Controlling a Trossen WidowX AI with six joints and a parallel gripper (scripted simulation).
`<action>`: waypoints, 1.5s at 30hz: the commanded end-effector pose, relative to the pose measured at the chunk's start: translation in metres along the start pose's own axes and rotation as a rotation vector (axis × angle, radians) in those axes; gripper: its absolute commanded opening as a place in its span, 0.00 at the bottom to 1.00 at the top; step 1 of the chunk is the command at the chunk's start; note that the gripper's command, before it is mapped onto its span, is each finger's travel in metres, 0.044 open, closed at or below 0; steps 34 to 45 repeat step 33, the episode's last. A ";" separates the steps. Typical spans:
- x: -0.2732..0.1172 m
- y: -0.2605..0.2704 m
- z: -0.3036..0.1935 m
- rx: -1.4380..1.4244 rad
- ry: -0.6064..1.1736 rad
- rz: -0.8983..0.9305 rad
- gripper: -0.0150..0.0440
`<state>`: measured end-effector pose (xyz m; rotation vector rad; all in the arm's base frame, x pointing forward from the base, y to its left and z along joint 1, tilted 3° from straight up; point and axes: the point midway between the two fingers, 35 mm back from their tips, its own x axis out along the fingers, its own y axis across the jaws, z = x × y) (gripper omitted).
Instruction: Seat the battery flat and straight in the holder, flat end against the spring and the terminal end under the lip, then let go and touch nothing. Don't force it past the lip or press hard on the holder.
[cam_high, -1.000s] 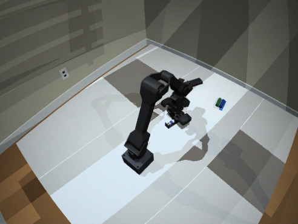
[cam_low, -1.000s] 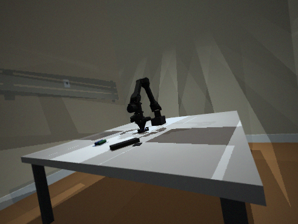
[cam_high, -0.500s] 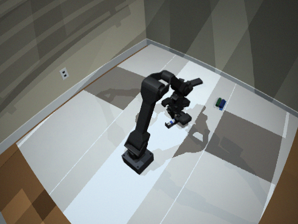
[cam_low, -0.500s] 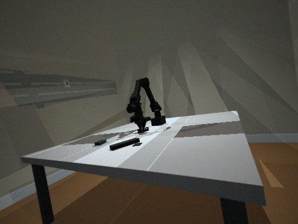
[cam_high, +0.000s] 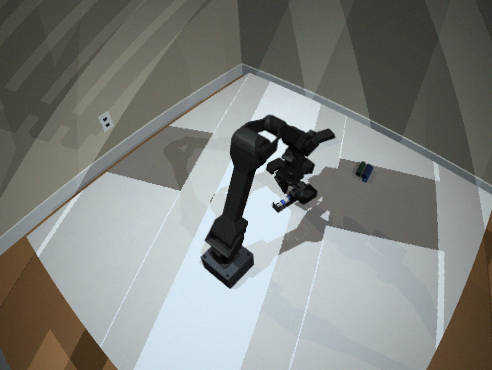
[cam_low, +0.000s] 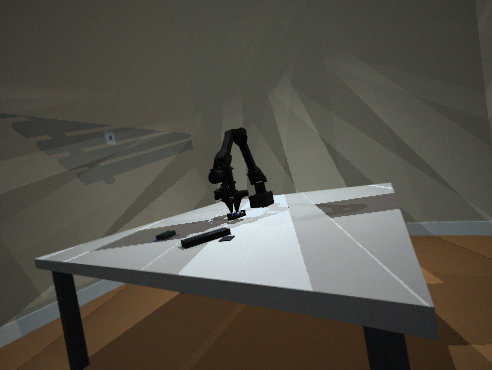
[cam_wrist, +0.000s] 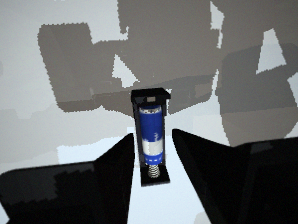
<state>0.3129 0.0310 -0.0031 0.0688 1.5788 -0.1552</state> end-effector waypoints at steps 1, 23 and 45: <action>-0.007 0.000 0.000 0.000 0.000 0.000 0.62; -0.069 0.000 -0.001 0.002 -0.002 0.002 1.00; -0.069 0.000 -0.001 0.002 -0.002 0.002 1.00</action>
